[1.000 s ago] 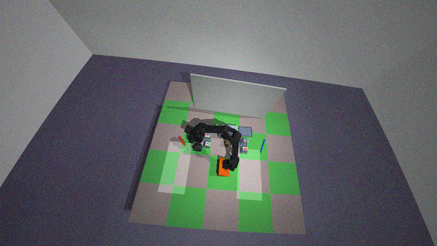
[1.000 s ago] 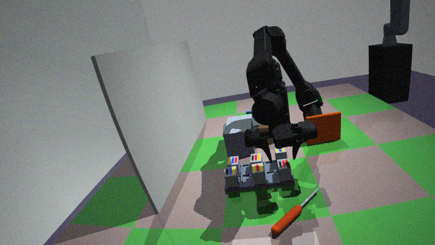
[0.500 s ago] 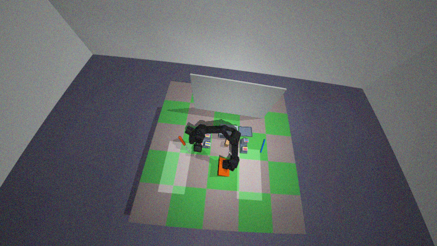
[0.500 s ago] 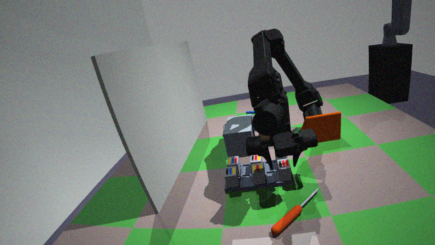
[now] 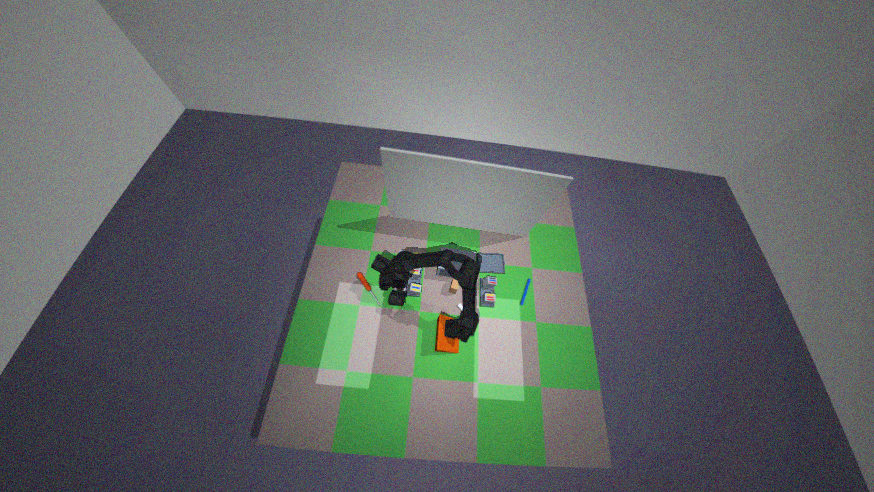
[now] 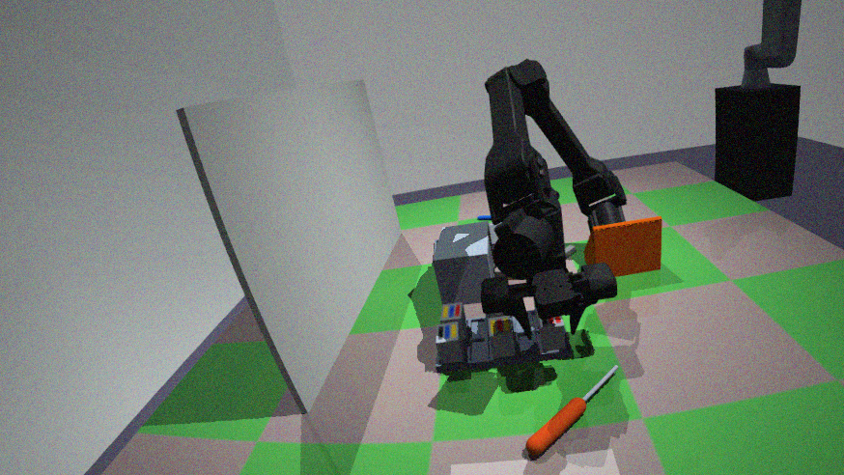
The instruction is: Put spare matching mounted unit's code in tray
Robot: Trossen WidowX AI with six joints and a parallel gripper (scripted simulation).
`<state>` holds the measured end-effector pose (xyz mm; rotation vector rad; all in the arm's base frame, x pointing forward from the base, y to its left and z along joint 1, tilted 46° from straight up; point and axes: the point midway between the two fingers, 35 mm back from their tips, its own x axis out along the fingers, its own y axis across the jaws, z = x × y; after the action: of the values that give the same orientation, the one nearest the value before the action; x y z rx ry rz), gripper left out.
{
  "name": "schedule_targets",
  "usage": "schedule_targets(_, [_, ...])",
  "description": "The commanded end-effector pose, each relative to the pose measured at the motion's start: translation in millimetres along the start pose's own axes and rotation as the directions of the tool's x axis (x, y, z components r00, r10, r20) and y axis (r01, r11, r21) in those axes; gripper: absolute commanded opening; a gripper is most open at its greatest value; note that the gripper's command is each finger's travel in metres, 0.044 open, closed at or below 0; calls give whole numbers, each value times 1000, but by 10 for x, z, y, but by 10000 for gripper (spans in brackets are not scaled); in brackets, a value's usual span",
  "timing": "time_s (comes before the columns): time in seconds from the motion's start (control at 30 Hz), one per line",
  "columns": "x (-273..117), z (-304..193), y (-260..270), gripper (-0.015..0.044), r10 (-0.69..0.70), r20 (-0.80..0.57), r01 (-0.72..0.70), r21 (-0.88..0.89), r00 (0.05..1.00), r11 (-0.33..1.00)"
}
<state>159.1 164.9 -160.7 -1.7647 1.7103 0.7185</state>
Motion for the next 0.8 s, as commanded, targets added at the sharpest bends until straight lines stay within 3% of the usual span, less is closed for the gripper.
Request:
schedule_targets(0.0, [32,-8,4,300,-2,-4,2,-7,1000,1000])
schedule_targets(0.1, [32,-8,4,300,-2,-4,2,-7,1000,1000])
schedule_targets(0.3, [19,-5,6,142,1,-2,-1,-1,1000,1000])
schedule_targets(0.5, [19,-5,6,103,1,-2,-1,-1,1000,1000])
schedule_targets(0.63, [19,-5,6,0,1,-2,-1,-1,1000,1000])
schedule_targets(0.77, [19,-5,6,0,1,-2,-1,-1,1000,1000])
